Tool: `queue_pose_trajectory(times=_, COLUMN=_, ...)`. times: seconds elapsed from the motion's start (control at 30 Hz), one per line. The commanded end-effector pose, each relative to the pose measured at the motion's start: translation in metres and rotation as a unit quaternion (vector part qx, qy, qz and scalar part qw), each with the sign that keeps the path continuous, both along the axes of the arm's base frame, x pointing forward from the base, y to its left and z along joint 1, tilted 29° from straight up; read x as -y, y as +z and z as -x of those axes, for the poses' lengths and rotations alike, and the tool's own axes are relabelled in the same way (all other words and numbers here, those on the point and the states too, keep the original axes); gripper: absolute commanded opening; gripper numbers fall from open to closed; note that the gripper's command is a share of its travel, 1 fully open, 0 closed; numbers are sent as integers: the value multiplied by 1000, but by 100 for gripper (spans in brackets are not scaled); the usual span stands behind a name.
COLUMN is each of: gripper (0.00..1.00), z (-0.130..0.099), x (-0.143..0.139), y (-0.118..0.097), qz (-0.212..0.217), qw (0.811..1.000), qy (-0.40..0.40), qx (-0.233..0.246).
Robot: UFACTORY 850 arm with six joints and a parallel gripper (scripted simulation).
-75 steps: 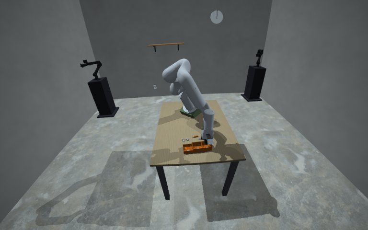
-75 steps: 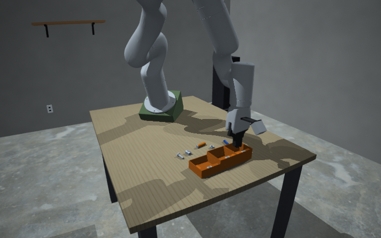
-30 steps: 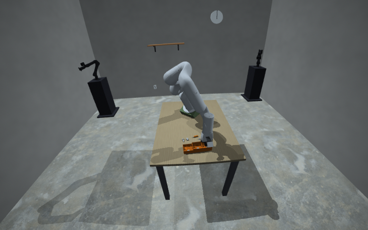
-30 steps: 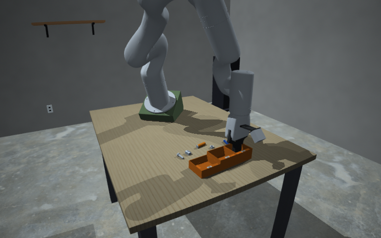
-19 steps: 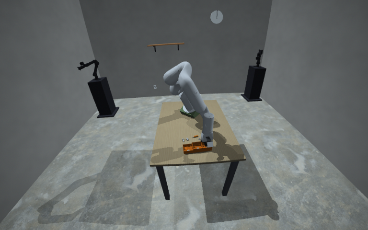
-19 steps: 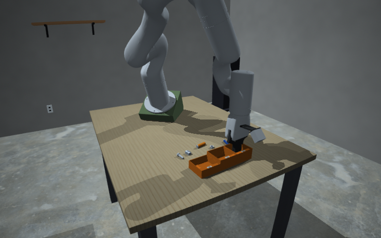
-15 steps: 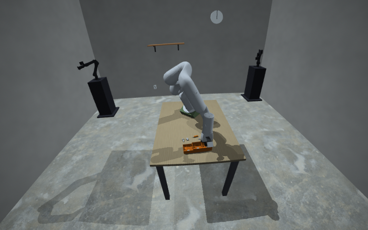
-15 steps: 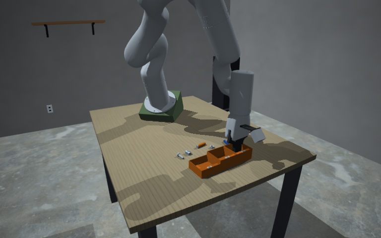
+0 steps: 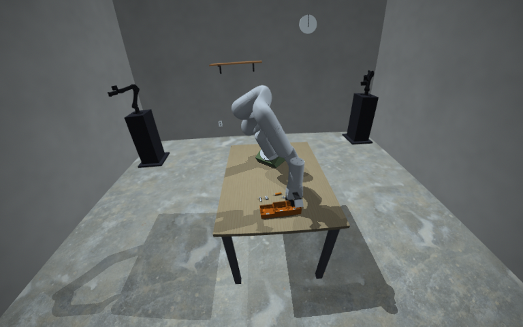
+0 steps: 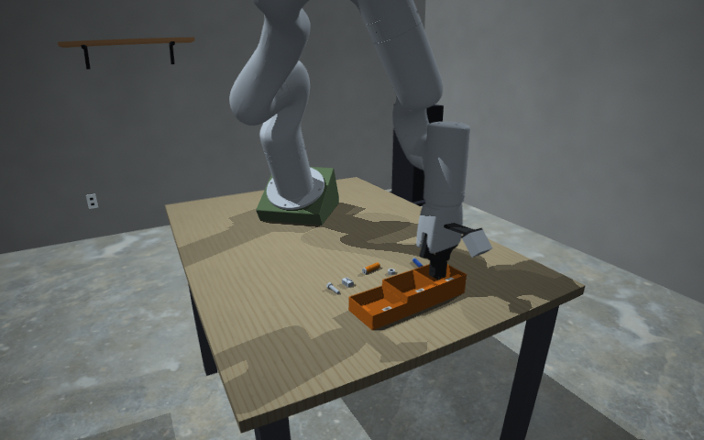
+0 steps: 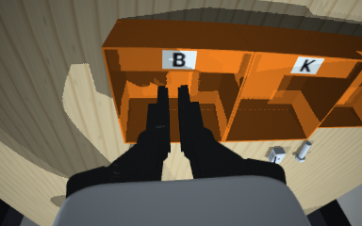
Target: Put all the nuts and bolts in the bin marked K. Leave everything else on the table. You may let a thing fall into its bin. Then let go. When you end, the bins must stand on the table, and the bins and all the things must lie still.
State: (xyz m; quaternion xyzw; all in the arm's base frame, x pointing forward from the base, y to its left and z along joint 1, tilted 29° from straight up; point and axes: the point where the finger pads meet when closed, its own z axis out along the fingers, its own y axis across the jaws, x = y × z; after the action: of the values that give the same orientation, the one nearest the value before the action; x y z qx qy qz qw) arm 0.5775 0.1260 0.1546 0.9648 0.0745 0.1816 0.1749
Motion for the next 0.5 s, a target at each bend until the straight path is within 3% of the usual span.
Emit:
queue_pose_trajectory(times=0.0, gripper=7, z=1, x=-2, y=4, qz=0, qw=1000, qy=0, qx=1)
queue_pose_trajectory(times=0.47, gripper=7, z=13, x=-12, y=32, qz=0, qw=1000, qy=0, qx=1)
